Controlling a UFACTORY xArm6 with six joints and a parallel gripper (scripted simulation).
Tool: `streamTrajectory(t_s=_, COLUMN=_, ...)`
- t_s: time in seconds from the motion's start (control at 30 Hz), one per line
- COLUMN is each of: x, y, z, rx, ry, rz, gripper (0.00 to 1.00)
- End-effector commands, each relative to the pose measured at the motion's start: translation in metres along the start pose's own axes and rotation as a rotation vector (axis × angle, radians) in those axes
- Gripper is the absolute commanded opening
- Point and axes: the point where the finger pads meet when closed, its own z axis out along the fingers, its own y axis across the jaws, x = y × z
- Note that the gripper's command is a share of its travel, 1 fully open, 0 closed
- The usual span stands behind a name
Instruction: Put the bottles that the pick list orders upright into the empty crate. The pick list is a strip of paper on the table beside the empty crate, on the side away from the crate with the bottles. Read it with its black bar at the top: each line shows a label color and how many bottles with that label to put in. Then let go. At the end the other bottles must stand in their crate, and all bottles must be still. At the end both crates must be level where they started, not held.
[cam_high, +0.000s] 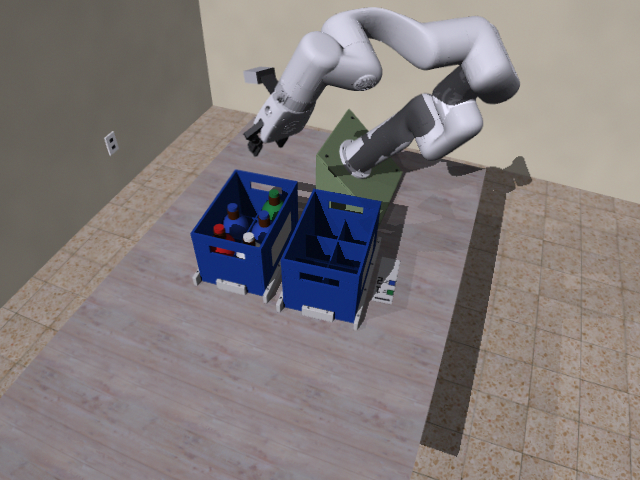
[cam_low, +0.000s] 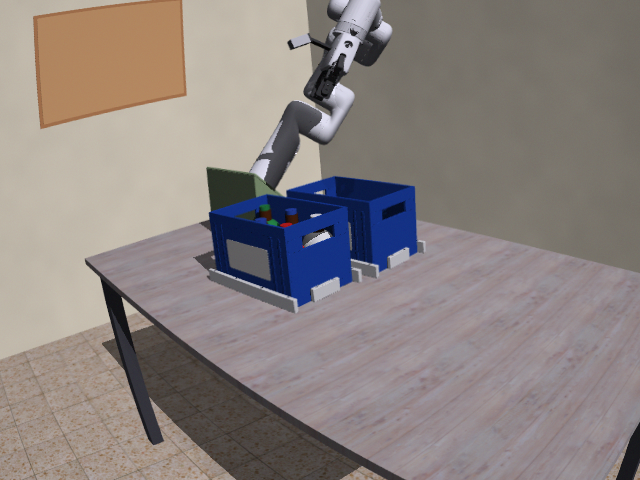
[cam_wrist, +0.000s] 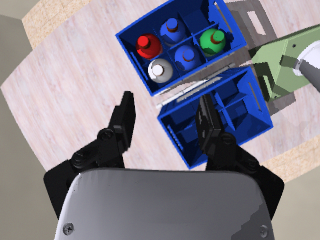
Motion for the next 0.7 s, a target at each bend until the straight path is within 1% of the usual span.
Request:
streamTrajectory(t_s=0.0, x=-0.017, y=0.009, z=-0.013, rx=0.009, ry=-0.015, rz=-0.031, gripper=0.65)
streamTrajectory(t_s=0.07, x=-0.02, y=0.011, z=-0.014, rx=0.009, ry=-0.015, rz=-0.031, gripper=0.65)
streamTrajectory(t_s=0.2, x=-0.036, y=0.021, z=-0.023, rx=0.02, ry=-0.061, rz=-0.134, gripper=0.65)
streamTrajectory(t_s=0.3, x=-0.039, y=0.023, z=-0.025, rx=0.02, ry=-0.061, rz=-0.134, gripper=0.65)
streamTrajectory(t_s=0.37, x=-0.047, y=0.028, z=-0.029, rx=0.02, ry=-0.061, rz=-0.134, gripper=0.65)
streamTrajectory(t_s=0.5, x=-0.062, y=0.038, z=-0.037, rx=0.034, ry=-0.108, rz=-0.241, gripper=0.65)
streamTrajectory(t_s=0.63, x=-0.077, y=0.049, z=-0.045, rx=0.034, ry=-0.108, rz=-0.241, gripper=0.65)
streamTrajectory(t_s=0.67, x=-0.077, y=0.049, z=-0.045, rx=0.034, ry=-0.108, rz=-0.241, gripper=0.65)
